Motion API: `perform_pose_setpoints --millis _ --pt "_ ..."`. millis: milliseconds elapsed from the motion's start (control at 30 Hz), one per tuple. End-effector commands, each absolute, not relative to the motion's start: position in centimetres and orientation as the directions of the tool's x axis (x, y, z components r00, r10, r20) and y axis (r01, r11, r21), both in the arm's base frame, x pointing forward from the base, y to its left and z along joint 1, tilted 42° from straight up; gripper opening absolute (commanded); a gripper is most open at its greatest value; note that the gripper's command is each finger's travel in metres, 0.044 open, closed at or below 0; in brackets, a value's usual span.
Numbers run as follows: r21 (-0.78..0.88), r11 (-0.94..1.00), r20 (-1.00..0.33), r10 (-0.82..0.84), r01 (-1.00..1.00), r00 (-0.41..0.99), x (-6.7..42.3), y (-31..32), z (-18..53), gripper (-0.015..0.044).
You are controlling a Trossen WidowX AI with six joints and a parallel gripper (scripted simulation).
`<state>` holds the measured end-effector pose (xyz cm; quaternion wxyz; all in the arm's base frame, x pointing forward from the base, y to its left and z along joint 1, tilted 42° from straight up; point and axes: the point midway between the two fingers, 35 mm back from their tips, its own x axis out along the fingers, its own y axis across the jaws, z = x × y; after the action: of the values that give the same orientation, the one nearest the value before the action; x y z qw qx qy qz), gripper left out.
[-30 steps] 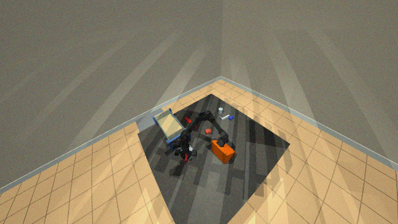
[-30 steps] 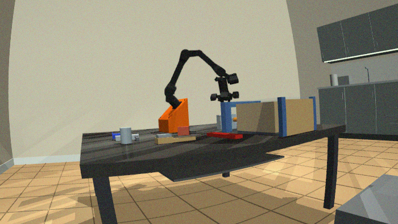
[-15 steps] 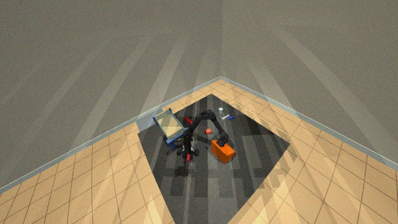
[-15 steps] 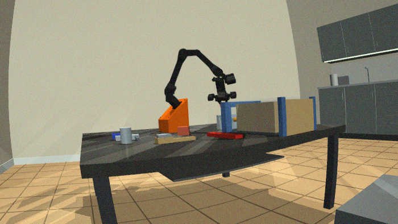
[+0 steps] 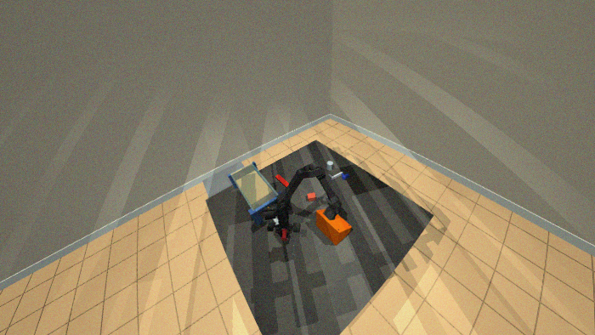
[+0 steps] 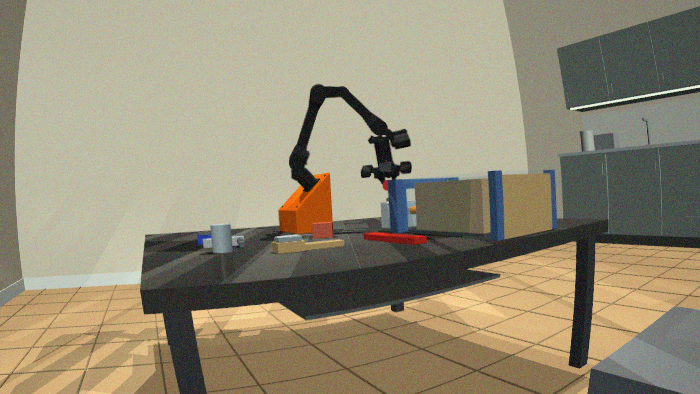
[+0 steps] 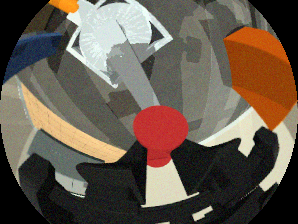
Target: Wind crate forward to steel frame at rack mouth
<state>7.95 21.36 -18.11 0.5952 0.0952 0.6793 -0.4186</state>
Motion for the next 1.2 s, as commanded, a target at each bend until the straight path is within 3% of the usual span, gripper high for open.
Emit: perform_pose_setpoints --millis 0,1167 --pt "-0.485 0.613 -0.871 -0.404 0.623 -0.280 7.7 19.7 -17.0 0.0000" --pt "-0.488 0.611 -0.869 -0.409 0.624 -0.280 9.1 15.5 -13.4 0.0000"
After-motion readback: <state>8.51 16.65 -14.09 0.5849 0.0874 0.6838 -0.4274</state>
